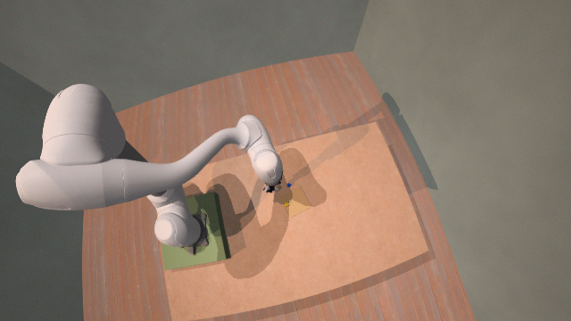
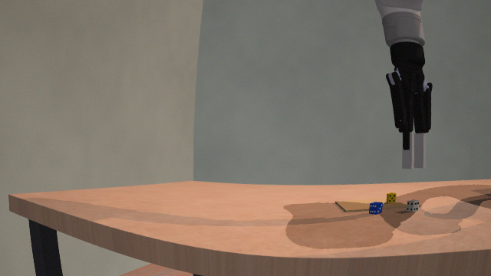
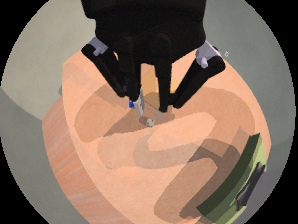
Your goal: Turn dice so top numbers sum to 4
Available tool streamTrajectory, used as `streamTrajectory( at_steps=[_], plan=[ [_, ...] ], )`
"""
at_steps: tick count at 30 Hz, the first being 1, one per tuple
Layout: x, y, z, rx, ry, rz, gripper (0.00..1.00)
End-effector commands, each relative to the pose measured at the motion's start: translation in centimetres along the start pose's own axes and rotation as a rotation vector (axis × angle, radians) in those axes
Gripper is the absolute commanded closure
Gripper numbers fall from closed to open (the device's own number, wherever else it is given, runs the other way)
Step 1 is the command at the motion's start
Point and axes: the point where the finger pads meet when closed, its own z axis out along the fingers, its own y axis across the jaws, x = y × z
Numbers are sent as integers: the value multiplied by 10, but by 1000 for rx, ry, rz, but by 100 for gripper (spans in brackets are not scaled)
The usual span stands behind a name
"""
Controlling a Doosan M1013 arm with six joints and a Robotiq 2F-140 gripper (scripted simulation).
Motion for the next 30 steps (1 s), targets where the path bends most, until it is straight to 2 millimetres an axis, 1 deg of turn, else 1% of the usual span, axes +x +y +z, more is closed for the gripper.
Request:
streamTrajectory(
  at_steps=[1,15,30],
  plan=[
    [0,0,0,0,0,0,79],
    [0,0,6,0,0,0,79],
    [0,0,27,0,0,0,79]
  ],
)
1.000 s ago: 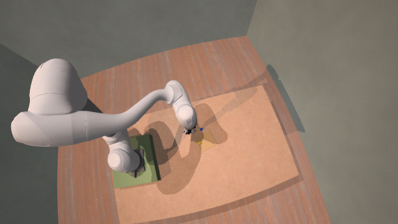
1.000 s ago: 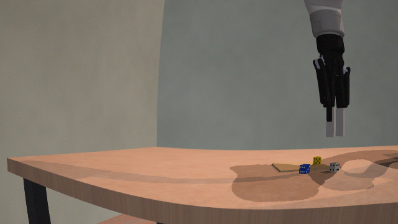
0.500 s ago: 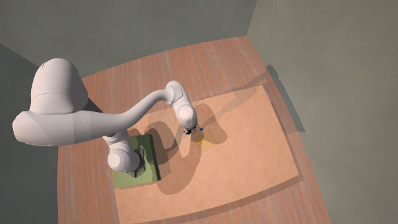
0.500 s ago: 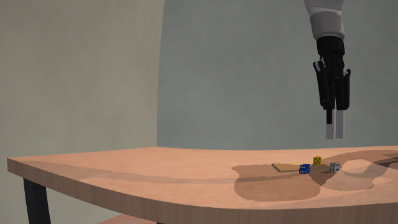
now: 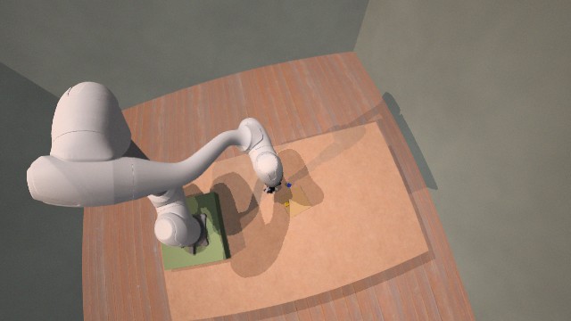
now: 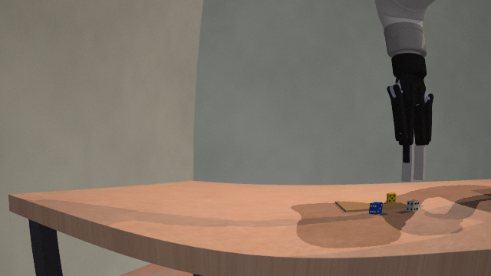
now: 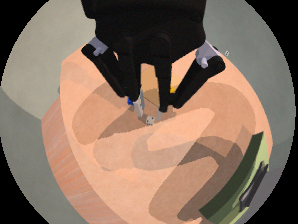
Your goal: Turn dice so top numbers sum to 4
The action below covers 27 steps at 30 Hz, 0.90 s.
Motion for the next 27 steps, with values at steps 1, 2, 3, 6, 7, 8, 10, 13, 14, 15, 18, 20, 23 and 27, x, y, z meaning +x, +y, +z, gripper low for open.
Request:
streamTrajectory(
  at_steps=[1,2,3,6,7,8,10,13,14,15,18,20,23,27],
  plan=[
    [0,0,4,0,0,0,79],
    [0,0,4,0,0,0,79],
    [0,0,5,0,0,0,79],
    [0,0,10,0,0,0,79],
    [0,0,12,0,0,0,79],
    [0,0,13,0,0,0,79],
    [0,0,16,0,0,0,79],
    [0,0,20,0,0,0,79],
    [0,0,21,0,0,0,79],
    [0,0,22,0,0,0,79],
    [0,0,24,0,0,0,79],
    [0,0,25,0,0,0,79],
    [0,0,27,0,0,0,79],
    [0,0,28,0,0,0,79]
  ],
)
